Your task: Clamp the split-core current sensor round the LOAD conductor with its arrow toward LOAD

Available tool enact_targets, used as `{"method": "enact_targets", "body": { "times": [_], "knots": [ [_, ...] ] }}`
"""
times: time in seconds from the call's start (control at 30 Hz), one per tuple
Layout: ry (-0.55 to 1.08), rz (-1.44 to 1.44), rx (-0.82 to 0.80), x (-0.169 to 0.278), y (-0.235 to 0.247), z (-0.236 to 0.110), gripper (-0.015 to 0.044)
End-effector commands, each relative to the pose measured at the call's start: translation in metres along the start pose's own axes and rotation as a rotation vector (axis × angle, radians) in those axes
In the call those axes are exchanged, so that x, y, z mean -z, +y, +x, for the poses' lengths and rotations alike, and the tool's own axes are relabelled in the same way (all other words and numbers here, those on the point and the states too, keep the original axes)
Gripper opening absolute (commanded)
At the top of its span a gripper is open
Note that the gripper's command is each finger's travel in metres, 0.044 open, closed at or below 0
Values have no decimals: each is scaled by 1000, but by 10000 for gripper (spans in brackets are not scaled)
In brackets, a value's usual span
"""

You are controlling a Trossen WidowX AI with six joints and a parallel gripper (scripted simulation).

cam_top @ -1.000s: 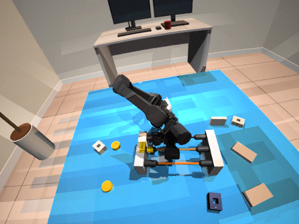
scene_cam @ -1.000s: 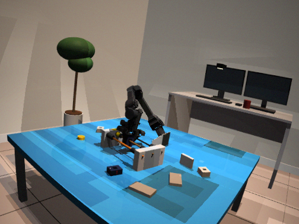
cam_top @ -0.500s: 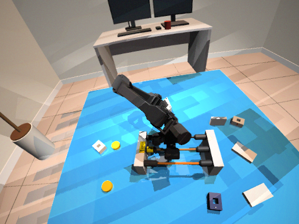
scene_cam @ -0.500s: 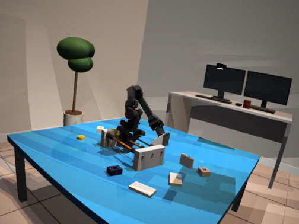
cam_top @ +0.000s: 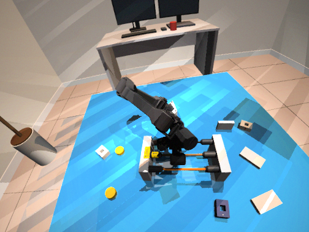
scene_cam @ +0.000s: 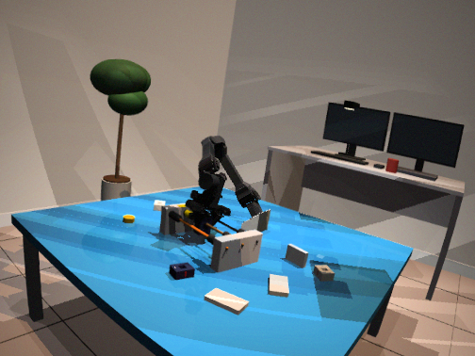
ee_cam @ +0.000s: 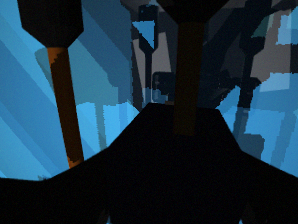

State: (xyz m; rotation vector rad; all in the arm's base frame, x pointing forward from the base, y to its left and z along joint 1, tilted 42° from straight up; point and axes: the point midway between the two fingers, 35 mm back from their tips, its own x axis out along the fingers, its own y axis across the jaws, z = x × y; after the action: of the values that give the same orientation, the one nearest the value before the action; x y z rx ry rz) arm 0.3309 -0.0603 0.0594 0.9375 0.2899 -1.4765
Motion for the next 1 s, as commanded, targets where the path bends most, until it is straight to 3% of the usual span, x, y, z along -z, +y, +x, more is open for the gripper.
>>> {"method": "enact_targets", "body": {
  "times": [0.0, 0.3, 0.57, 0.97],
  "knots": [
    [0, 1, -1, 0, 0, 0, 276],
    [0, 1, -1, 0, 0, 0, 216],
    [1, 1, -2, 0, 0, -1, 6],
    [2, 0, 28, 0, -1, -1, 0]
  ]
}}
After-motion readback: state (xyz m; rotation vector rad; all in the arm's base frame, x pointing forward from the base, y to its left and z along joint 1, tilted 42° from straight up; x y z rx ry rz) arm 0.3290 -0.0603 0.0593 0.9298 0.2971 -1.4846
